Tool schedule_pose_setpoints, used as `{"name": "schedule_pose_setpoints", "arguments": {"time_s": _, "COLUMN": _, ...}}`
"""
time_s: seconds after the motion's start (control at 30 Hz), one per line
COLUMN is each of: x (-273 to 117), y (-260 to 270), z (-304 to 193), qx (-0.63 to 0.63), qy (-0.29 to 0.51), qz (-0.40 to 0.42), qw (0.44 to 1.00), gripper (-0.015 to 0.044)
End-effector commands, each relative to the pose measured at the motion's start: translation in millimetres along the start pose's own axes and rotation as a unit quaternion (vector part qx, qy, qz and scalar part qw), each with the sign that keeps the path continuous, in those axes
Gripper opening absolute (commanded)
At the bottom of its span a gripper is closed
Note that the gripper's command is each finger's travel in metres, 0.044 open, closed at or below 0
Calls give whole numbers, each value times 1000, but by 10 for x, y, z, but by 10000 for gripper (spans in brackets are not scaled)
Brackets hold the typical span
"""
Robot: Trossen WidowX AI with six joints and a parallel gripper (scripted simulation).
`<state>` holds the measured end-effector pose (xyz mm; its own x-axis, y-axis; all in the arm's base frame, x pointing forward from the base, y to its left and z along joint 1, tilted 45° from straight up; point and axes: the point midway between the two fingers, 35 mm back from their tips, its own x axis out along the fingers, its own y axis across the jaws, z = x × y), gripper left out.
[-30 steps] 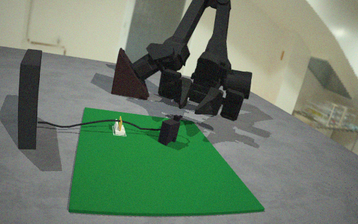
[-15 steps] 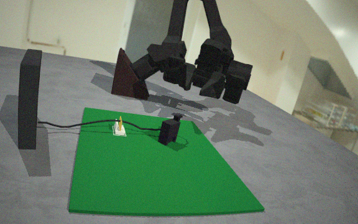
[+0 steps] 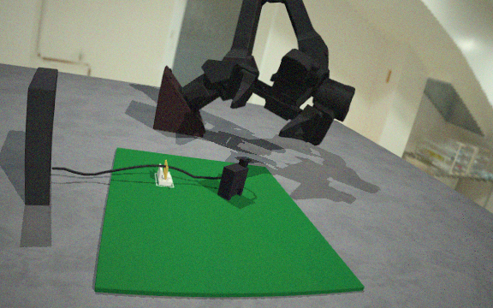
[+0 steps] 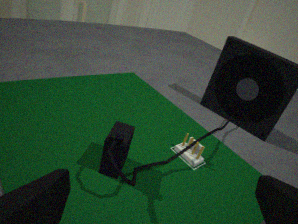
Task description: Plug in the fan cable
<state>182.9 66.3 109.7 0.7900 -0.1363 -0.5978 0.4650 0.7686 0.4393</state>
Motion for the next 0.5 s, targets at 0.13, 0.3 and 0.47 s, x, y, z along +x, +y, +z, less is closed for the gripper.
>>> {"name": "schedule_pose_setpoints", "arguments": {"time_s": 0.13, "x": 55, "y": -73, "z": -27, "qx": -64, "qy": 53, "qz": -54, "qw": 995, "gripper": 440}}
{"name": "schedule_pose_setpoints", "arguments": {"time_s": 0.3, "x": 80, "y": -119, "z": -43, "qx": -96, "qy": 91, "qz": -82, "qw": 988, "gripper": 440}}
{"name": "schedule_pose_setpoints", "arguments": {"time_s": 0.47, "x": 97, "y": -163, "z": -60, "qx": -124, "qy": 132, "qz": -107, "qw": 978, "gripper": 440}}
